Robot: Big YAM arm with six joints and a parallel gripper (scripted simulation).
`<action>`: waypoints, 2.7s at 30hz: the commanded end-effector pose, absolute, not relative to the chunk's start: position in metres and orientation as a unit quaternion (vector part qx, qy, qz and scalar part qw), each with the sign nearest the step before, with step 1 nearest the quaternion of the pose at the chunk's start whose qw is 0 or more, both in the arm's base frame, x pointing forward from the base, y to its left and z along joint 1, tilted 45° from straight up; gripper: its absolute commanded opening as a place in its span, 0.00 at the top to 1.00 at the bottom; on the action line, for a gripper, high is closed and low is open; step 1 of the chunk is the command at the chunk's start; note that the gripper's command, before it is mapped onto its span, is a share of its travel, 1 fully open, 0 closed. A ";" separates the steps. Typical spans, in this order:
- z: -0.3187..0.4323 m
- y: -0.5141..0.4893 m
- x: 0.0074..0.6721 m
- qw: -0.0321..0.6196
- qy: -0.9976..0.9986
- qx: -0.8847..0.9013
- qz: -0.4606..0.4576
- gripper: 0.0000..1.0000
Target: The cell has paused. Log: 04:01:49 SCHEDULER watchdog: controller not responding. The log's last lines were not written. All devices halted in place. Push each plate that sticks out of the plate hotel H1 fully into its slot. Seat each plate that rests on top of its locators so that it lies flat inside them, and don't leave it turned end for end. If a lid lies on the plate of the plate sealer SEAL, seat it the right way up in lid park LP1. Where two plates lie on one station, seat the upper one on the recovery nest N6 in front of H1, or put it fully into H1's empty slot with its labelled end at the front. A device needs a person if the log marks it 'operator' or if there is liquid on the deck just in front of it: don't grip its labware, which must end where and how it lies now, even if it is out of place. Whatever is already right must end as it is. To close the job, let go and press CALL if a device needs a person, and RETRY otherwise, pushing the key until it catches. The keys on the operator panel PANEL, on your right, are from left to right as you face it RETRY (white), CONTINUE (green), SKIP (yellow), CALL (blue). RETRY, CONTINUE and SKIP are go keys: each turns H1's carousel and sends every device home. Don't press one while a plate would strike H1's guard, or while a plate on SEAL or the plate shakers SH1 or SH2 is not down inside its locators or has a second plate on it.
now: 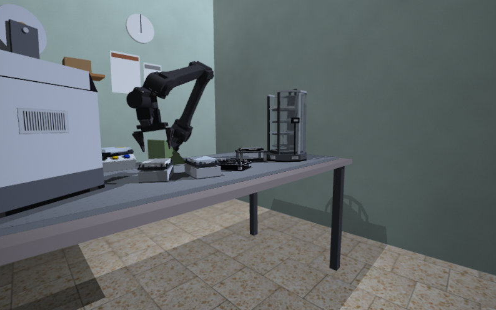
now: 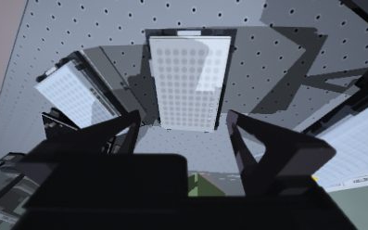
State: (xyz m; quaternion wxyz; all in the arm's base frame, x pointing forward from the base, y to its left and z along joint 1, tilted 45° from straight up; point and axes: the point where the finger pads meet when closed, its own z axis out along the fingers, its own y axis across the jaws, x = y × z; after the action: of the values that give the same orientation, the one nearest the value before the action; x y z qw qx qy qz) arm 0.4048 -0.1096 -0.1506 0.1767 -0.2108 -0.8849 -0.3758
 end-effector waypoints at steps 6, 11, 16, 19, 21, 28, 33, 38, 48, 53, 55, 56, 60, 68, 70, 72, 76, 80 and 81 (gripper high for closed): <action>-0.148 -0.118 0.417 0.162 -0.890 -0.204 -0.373 0.00; -0.148 -0.118 0.417 0.162 -0.890 -0.204 -0.373 0.00; -0.148 -0.118 0.417 0.162 -0.890 -0.204 -0.373 0.00; -0.148 -0.118 0.417 0.162 -0.890 -0.204 -0.373 0.00; -0.148 -0.118 0.417 0.162 -0.890 -0.204 -0.373 0.00; -0.152 -0.124 0.425 0.162 -0.891 -0.201 -0.375 0.00; -0.134 -0.143 0.430 0.150 -0.893 -0.205 -0.372 0.00; -0.120 -0.151 0.436 0.142 -0.896 -0.203 -0.369 0.00; -0.101 -0.169 0.439 0.143 -0.896 -0.204 -0.369 0.00; -0.104 -0.172 0.437 0.151 -0.892 -0.206 -0.372 0.00; -0.093 -0.178 0.441 0.144 -0.895 -0.204 -0.369 0.00; -0.088 -0.180 0.442 0.142 -0.896 -0.203 -0.368 0.00; -0.085 -0.186 0.442 0.147 -0.894 -0.205 -0.370 0.00; -0.071 -0.198 0.445 0.147 -0.894 -0.205 -0.369 0.00; -0.075 -0.199 0.443 0.152 -0.892 -0.206 -0.372 0.00; -0.067 -0.203 0.445 0.149 -0.894 -0.205 -0.370 0.00; -0.053 -0.212 0.449 0.143 -0.896 -0.204 -0.367 0.00; -0.050 -0.218 0.449 0.147 -0.895 -0.205 -0.369 0.00; -0.047 -0.220 0.450 0.147 -0.895 -0.205 -0.369 0.00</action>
State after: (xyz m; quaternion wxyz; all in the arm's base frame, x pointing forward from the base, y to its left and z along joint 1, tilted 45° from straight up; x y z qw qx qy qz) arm 0.4302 -0.1880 -0.0684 0.1843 -0.2093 -0.8833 -0.3769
